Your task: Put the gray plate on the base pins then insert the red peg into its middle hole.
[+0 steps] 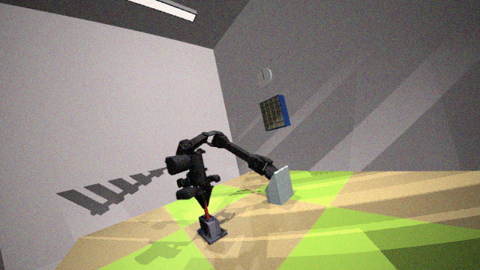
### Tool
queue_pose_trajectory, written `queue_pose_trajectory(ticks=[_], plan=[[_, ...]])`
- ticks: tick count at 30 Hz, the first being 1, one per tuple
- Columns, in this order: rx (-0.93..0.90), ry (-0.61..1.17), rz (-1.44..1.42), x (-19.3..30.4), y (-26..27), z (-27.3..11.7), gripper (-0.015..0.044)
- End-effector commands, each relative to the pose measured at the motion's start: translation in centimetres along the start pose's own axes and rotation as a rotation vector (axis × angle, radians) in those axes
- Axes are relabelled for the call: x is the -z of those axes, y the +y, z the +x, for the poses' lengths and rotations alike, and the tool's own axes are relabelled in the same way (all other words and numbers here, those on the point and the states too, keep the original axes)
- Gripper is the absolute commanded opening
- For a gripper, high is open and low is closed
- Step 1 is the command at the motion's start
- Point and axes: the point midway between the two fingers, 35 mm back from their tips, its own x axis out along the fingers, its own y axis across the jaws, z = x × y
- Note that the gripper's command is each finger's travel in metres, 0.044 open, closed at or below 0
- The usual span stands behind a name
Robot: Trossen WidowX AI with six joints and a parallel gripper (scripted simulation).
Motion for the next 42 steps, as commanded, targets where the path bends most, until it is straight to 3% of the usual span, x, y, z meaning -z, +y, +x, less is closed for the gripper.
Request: queue_pose_trajectory(ticks=[1,18,24,42], plan=[[0.001,0.001,0.002,0.01,-0.03,0.08,0.0],[0.0,0.001,0.006,0.03,0.01,0.22,0.0],[0.0,0.001,0.006,0.03,0.01,0.22,0.015],[0.0,-0.005,-0.003,0.12,0.01,-0.43,0.015]])
